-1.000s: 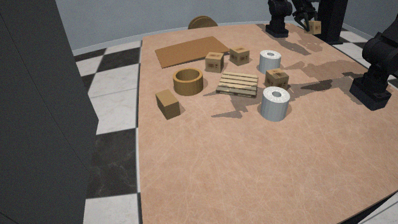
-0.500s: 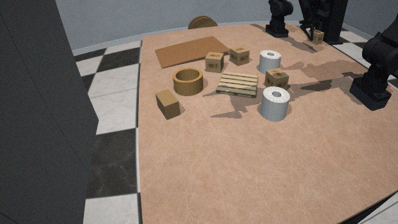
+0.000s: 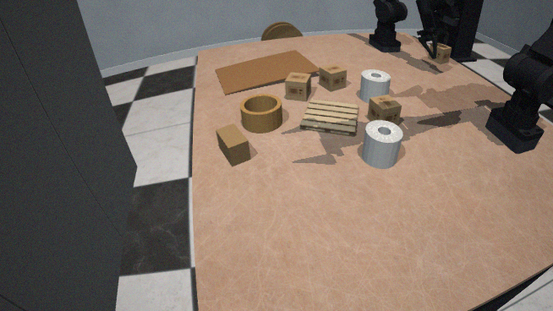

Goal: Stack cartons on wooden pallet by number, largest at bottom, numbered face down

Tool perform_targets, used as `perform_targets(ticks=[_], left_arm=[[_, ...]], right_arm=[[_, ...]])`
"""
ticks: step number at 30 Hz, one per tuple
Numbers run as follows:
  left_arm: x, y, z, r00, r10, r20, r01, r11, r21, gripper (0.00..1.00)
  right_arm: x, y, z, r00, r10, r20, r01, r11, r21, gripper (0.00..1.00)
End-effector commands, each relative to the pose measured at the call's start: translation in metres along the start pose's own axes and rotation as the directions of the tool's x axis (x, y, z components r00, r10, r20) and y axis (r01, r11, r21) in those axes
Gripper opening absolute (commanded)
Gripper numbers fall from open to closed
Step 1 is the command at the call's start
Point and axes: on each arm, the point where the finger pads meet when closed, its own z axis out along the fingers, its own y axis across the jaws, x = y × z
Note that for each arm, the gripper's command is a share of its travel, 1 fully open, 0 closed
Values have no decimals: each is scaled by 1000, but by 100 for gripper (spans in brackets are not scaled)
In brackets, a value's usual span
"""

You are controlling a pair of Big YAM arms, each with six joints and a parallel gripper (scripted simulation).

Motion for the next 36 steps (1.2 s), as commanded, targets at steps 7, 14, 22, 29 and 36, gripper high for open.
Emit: perform_targets(ticks=[7,14,22,29,36], left_arm=[[-28,2,1,999,10,48,-9,1000,-5,100],[-28,2,1,999,10,48,-9,1000,-5,100],[-28,2,1,999,10,48,-9,1000,-5,100],[-28,2,1,999,10,48,-9,1000,-5,100],[-28,2,1,999,10,48,-9,1000,-5,100]], right_arm=[[2,-2,16,1000,22,17,-22,1000,5,50],[6,-2,23,1000,20,20,-20,1000,4,50],[12,0,28,999,28,15,-28,1000,3,50],[11,0,30,999,28,20,-28,1000,3,50],[16,0,33,999,28,14,-28,1000,3,50]])
